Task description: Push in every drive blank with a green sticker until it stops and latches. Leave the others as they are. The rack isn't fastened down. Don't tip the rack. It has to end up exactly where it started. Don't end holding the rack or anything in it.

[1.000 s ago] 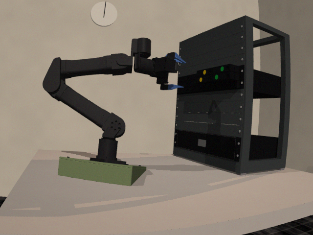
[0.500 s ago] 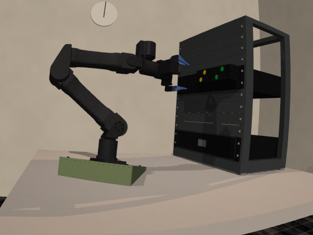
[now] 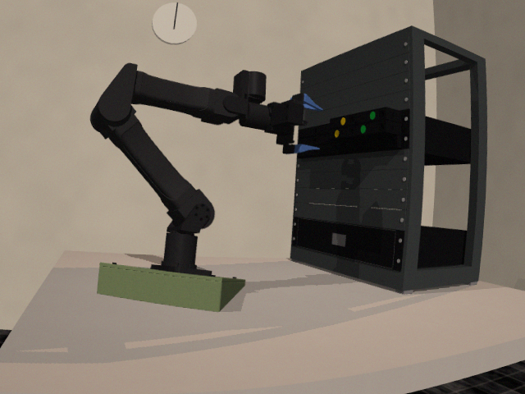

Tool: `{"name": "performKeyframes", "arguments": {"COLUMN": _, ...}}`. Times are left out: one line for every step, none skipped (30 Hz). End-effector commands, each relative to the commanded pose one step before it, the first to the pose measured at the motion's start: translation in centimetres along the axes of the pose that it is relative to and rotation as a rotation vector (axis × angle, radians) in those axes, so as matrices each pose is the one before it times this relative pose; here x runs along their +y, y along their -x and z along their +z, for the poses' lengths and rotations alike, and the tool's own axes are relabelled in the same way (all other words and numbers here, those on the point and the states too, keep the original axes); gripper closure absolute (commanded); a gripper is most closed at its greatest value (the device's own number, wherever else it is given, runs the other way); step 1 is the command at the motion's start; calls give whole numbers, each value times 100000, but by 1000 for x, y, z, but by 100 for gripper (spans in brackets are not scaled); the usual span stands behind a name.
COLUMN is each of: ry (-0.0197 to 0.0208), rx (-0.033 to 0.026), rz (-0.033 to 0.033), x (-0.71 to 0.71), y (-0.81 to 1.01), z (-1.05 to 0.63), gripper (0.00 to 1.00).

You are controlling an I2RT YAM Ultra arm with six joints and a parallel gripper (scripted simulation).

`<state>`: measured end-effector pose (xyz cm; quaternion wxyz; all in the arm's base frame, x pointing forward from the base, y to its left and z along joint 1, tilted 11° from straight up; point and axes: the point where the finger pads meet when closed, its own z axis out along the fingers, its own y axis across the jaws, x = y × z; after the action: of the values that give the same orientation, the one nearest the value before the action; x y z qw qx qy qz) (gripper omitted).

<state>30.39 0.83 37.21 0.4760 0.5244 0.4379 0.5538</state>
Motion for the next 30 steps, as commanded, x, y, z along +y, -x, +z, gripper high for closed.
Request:
{"name": "performKeyframes", "arguments": {"ry": 5642, "rx": -769, "rz": -1108, "x": 2272, "y": -314, "z": 189, "gripper": 0}}
{"name": "performKeyframes", "arguments": {"ry": 681, "rx": 96, "rz": 88, "x": 219, "y": -22, "z": -150, "gripper": 0}}
{"name": "performKeyframes", "arguments": {"ry": 547, "rx": 77, "rz": 71, "x": 176, "y": -14, "z": -125, "gripper": 0}}
{"name": "performKeyframes", "arguments": {"ry": -46, "rx": -7, "rz": -5, "x": -15, "y": -2, "z": 14, "gripper": 0}}
{"name": "performKeyframes", "arguments": {"ry": -4, "rx": -66, "rz": -10, "x": -2, "y": 19, "z": 5, "gripper": 0}}
{"name": "performKeyframes", "arguments": {"ry": 15, "rx": -91, "rz": -12, "x": 4, "y": 28, "z": 1, "gripper": 0}}
{"name": "performKeyframes", "arguments": {"ry": 0, "rx": -4, "rz": -1, "x": 0, "y": 1, "z": 0, "gripper": 0}}
{"name": "performKeyframes", "arguments": {"ry": 0, "rx": 0, "rz": 0, "x": 0, "y": 0, "z": 0, "gripper": 0}}
{"name": "performKeyframes", "arguments": {"ry": 0, "rx": 0, "rz": 0, "x": 0, "y": 0, "z": 0, "gripper": 0}}
{"name": "performKeyframes", "arguments": {"ry": 0, "rx": 0, "rz": 0, "x": 0, "y": 0, "z": 0, "gripper": 0}}
{"name": "performKeyframes", "arguments": {"ry": 0, "rx": 0, "rz": 0, "x": 0, "y": 0, "z": 0, "gripper": 0}}
{"name": "performKeyframes", "arguments": {"ry": 0, "rx": 0, "rz": 0, "x": 0, "y": 0, "z": 0, "gripper": 0}}
{"name": "performKeyframes", "arguments": {"ry": -240, "rx": -34, "rz": -31, "x": -60, "y": 8, "z": 0, "gripper": 0}}
{"name": "performKeyframes", "arguments": {"ry": -20, "rx": -3, "rz": -3, "x": -5, "y": 1, "z": 0, "gripper": 0}}
{"name": "performKeyframes", "arguments": {"ry": 0, "rx": 0, "rz": 0, "x": 0, "y": 0, "z": 0, "gripper": 0}}
{"name": "performKeyframes", "arguments": {"ry": 0, "rx": 0, "rz": 0, "x": 0, "y": 0, "z": 0, "gripper": 0}}
{"name": "performKeyframes", "arguments": {"ry": 0, "rx": 0, "rz": 0, "x": 0, "y": 0, "z": 0, "gripper": 0}}
{"name": "performKeyframes", "arguments": {"ry": 0, "rx": 0, "rz": 0, "x": 0, "y": 0, "z": 0, "gripper": 0}}
{"name": "performKeyframes", "arguments": {"ry": 0, "rx": 0, "rz": 0, "x": 0, "y": 0, "z": 0, "gripper": 0}}
{"name": "performKeyframes", "arguments": {"ry": 0, "rx": 0, "rz": 0, "x": 0, "y": 0, "z": 0, "gripper": 0}}
{"name": "performKeyframes", "arguments": {"ry": 0, "rx": 0, "rz": 0, "x": 0, "y": 0, "z": 0, "gripper": 0}}
{"name": "performKeyframes", "arguments": {"ry": 0, "rx": 0, "rz": 0, "x": 0, "y": 0, "z": 0, "gripper": 0}}
{"name": "performKeyframes", "arguments": {"ry": 0, "rx": 0, "rz": 0, "x": 0, "y": 0, "z": 0, "gripper": 0}}
{"name": "performKeyframes", "arguments": {"ry": 0, "rx": 0, "rz": 0, "x": 0, "y": 0, "z": 0, "gripper": 0}}
{"name": "performKeyframes", "arguments": {"ry": 0, "rx": 0, "rz": 0, "x": 0, "y": 0, "z": 0, "gripper": 0}}
{"name": "performKeyframes", "arguments": {"ry": 0, "rx": 0, "rz": 0, "x": 0, "y": 0, "z": 0, "gripper": 0}}
{"name": "performKeyframes", "arguments": {"ry": 0, "rx": 0, "rz": 0, "x": 0, "y": 0, "z": 0, "gripper": 0}}
{"name": "performKeyframes", "arguments": {"ry": 0, "rx": 0, "rz": 0, "x": 0, "y": 0, "z": 0, "gripper": 0}}
{"name": "performKeyframes", "arguments": {"ry": 0, "rx": 0, "rz": 0, "x": 0, "y": 0, "z": 0, "gripper": 0}}
{"name": "performKeyframes", "arguments": {"ry": 0, "rx": 0, "rz": 0, "x": 0, "y": 0, "z": 0, "gripper": 0}}
